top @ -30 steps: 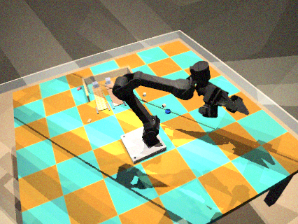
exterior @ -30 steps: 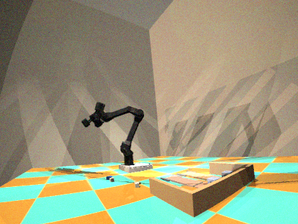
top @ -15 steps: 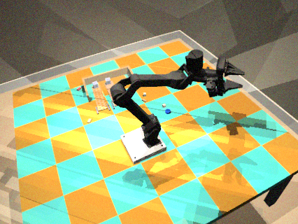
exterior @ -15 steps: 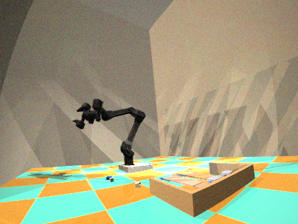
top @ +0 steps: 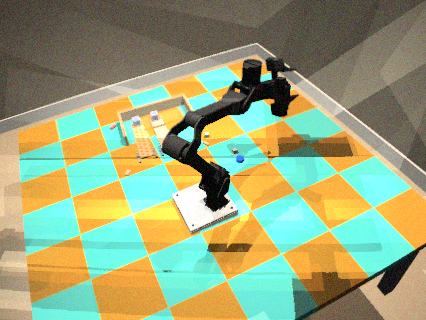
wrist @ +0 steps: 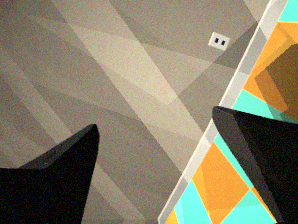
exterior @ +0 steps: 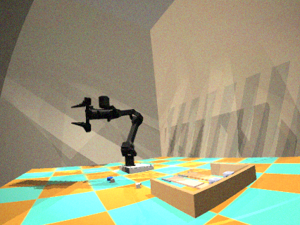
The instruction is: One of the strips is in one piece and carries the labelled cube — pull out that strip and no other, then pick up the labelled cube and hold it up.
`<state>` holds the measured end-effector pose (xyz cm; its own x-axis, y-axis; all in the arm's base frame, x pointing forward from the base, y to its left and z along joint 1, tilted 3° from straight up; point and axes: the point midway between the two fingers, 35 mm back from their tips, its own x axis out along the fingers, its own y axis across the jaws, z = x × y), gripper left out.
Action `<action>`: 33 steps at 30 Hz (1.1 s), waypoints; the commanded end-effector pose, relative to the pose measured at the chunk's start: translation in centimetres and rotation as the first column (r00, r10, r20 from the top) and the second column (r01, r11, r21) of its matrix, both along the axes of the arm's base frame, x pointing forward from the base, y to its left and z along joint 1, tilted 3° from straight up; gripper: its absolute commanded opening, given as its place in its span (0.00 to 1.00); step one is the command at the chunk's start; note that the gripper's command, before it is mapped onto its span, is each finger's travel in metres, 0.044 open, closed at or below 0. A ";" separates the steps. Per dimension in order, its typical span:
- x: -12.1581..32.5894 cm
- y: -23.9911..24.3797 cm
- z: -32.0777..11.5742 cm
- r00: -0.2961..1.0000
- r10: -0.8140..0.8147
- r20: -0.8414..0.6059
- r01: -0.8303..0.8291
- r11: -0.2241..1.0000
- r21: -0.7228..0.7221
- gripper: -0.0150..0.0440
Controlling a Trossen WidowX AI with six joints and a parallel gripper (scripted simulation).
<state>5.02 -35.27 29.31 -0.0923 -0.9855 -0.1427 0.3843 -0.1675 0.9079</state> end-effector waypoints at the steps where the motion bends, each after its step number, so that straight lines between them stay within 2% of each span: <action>1: 6.1 1.7 -1.6 0.956 0.249 -0.157 -0.238 0.968 0.083 0.93; 6: 13.7 5.6 -3.6 0.752 0.557 -0.354 -0.522 0.830 0.196 0.93; 10: 18.8 10.2 -5.2 0.489 0.729 -0.479 -0.697 0.656 0.288 0.93; 13: 21.9 14.2 -6.4 0.254 0.794 -0.553 -0.790 0.500 0.355 0.93; 18: 25.5 21.7 -8.2 -0.152 0.756 -0.636 -0.861 0.215 0.462 0.93; 23: 26.9 29.9 -10.0 -0.499 0.543 -0.675 -0.828 -0.068 0.557 0.93; 26: 26.9 32.3 -10.5 -0.575 0.456 -0.679 -0.800 -0.144 0.582 0.93; 33: 26.9 32.3 -10.5 -0.575 0.456 -0.679 -0.800 -0.144 0.582 0.93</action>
